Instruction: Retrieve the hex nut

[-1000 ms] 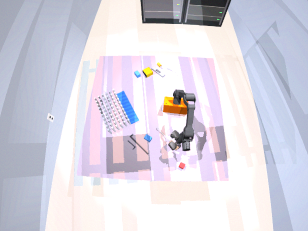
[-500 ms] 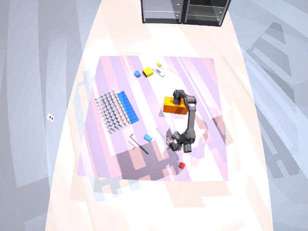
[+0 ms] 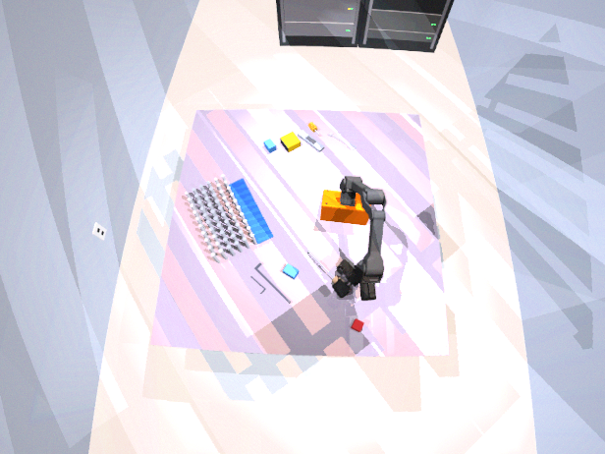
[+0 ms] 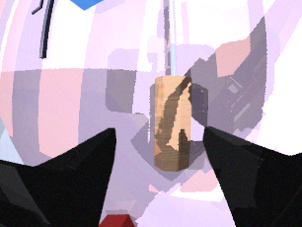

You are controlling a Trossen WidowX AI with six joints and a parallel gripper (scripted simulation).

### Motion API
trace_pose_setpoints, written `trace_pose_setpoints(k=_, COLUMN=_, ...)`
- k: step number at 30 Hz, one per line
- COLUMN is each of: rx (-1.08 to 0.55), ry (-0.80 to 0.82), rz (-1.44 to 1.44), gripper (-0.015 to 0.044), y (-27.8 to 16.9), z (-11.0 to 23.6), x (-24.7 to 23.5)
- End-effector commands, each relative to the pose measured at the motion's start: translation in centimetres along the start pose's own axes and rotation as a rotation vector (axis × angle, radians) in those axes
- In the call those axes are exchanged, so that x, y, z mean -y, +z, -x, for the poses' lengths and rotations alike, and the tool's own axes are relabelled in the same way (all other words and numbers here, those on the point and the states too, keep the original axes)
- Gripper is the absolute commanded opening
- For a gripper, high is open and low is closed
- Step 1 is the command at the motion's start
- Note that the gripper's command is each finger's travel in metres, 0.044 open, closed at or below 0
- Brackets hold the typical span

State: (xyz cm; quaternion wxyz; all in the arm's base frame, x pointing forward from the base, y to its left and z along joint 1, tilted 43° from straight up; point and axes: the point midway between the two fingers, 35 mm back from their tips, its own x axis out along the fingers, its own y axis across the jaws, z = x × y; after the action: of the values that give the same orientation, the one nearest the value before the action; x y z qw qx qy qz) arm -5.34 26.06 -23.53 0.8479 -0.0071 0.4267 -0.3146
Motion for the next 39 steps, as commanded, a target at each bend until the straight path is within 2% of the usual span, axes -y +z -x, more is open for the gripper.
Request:
trace_pose_setpoints(k=1, rx=0.000, ry=-0.005, rz=-0.003, gripper=0.0280, y=-0.3, z=-0.8, x=0.3)
trace_pose_setpoints(k=37, rx=0.000, ry=-0.006, rz=-0.002, gripper=0.0280, y=-1.8, z=-6.0, x=2.0)
trace_pose_setpoints(k=39, rx=0.000, ry=-0.006, rz=-0.002, gripper=0.0228, y=-1.8, z=-6.0, x=2.0)
